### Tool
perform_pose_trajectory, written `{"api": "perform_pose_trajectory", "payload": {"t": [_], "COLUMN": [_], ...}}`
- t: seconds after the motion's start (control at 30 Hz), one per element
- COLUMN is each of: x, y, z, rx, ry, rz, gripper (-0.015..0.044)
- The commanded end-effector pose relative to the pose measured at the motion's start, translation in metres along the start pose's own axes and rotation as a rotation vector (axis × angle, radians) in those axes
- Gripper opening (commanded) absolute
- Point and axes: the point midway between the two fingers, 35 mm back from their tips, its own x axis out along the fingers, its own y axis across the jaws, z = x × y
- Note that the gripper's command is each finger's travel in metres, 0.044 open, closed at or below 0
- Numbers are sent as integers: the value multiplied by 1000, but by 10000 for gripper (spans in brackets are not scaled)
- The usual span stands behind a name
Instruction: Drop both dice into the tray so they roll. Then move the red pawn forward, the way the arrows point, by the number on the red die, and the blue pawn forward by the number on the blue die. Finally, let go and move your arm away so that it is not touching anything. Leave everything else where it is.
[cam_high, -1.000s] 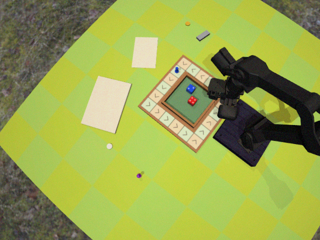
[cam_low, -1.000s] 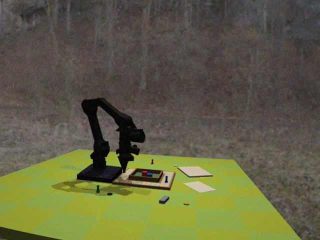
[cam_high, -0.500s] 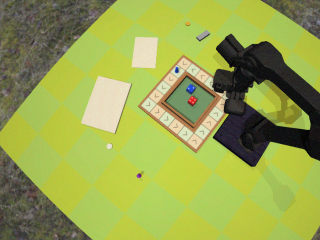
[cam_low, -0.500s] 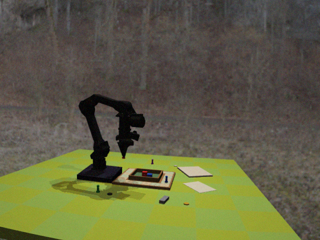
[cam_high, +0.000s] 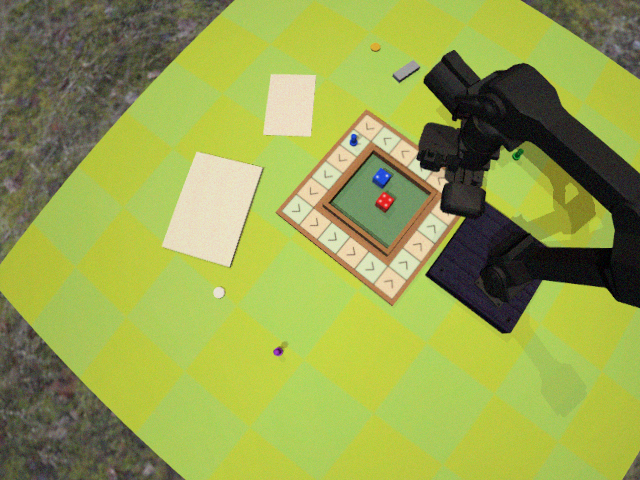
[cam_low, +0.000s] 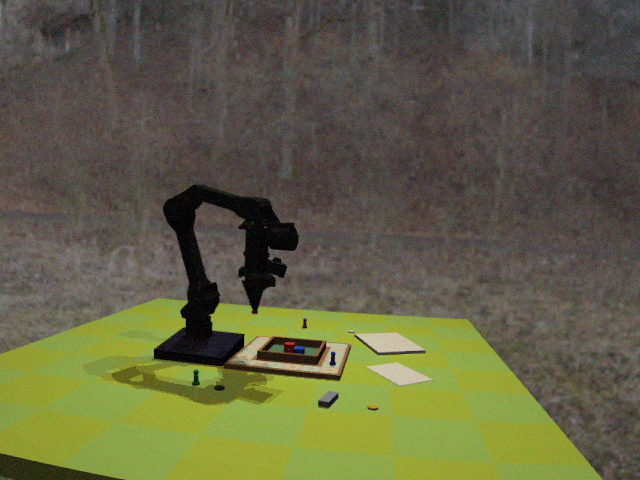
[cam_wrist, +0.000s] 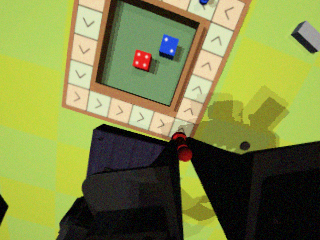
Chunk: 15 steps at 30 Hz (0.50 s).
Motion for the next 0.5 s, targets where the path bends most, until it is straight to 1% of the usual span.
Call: {"api": "perform_pose_trajectory", "payload": {"t": [0.0, 0.47], "x": [6, 38], "y": [-14, -55], "z": [13, 56], "rx": [-2, -1], "ry": [0, -3], "rz": [-4, -7], "gripper": [0, 0]}}
